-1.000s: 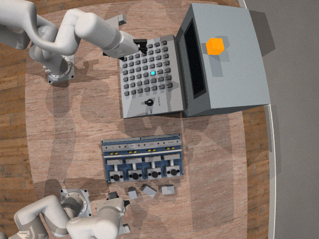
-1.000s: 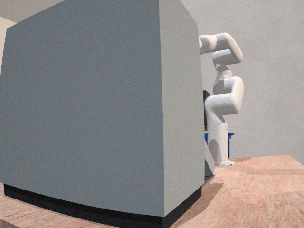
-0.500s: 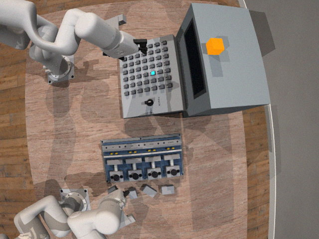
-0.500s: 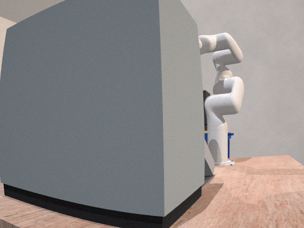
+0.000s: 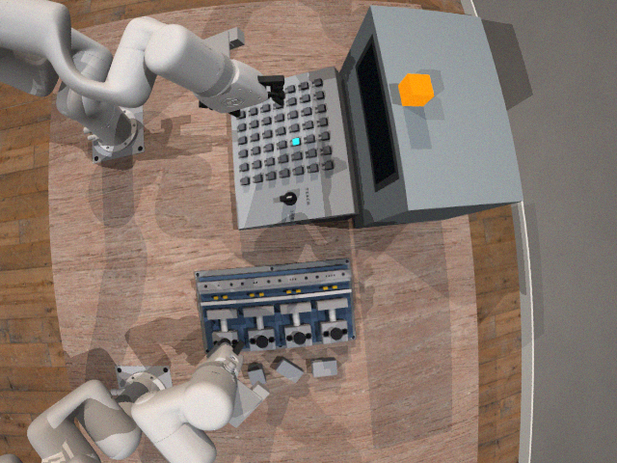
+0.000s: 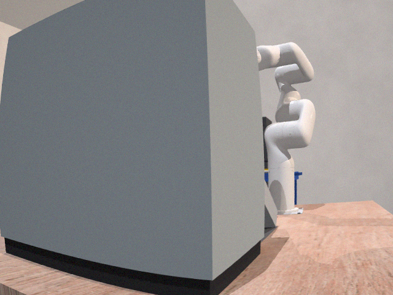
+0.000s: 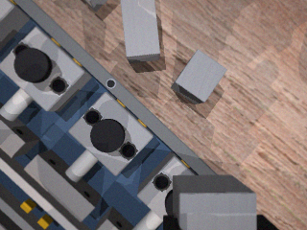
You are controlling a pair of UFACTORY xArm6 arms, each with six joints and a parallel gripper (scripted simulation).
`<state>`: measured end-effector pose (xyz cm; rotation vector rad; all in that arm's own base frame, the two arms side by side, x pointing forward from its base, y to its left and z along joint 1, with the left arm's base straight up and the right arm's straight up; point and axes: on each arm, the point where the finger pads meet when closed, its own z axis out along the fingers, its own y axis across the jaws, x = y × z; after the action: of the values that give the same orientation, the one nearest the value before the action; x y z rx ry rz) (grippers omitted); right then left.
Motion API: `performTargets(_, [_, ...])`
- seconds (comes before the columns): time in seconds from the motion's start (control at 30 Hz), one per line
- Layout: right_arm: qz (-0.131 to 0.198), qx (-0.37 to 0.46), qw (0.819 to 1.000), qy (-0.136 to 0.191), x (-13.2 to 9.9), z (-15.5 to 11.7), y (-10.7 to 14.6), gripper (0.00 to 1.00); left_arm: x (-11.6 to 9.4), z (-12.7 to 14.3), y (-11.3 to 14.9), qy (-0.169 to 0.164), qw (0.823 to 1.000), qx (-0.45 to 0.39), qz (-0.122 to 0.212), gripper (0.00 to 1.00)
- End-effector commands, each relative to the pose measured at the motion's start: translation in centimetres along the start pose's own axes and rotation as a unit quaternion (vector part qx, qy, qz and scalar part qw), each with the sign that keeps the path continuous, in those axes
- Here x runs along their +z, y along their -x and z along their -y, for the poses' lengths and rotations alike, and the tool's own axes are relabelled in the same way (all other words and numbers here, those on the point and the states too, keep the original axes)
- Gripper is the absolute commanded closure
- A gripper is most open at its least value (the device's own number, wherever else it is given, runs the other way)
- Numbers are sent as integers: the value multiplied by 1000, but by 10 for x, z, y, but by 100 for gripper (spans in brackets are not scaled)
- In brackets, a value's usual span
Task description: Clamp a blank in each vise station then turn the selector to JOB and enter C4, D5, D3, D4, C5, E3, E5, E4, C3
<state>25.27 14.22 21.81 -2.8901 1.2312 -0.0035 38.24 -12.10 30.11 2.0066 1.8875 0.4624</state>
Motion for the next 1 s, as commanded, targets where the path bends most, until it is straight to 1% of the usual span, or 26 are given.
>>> performTargets(0.0, [0, -54, 999, -2, -1, 12, 8, 100, -2, -2, 0, 2, 1000, 0, 1, 0])
performTargets(0.1, [0, -94, 996, -2, -1, 20, 16, 100, -2, -2, 0, 2, 1000, 0, 1, 0])
performTargets(0.17, [0, -94, 996, -2, -1, 20, 16, 100, -2, -2, 0, 2, 1000, 0, 1, 0])
performTargets(0.3, [0, -145, 989, -2, -1, 30, 26, 100, -2, -2, 0, 2, 1000, 0, 1, 0])
performTargets(0.67, [0, -267, 964, -2, 2, 53, 52, 100, -2, -2, 0, 2, 1000, 0, 1, 0])
performTargets(0.73, [0, -267, 964, -2, 2, 53, 52, 100, -2, -2, 0, 2, 1000, 0, 1, 0])
performTargets(0.97, [0, -325, 946, -2, 4, 63, 66, 100, -2, -2, 0, 2, 1000, 0, 1, 0])
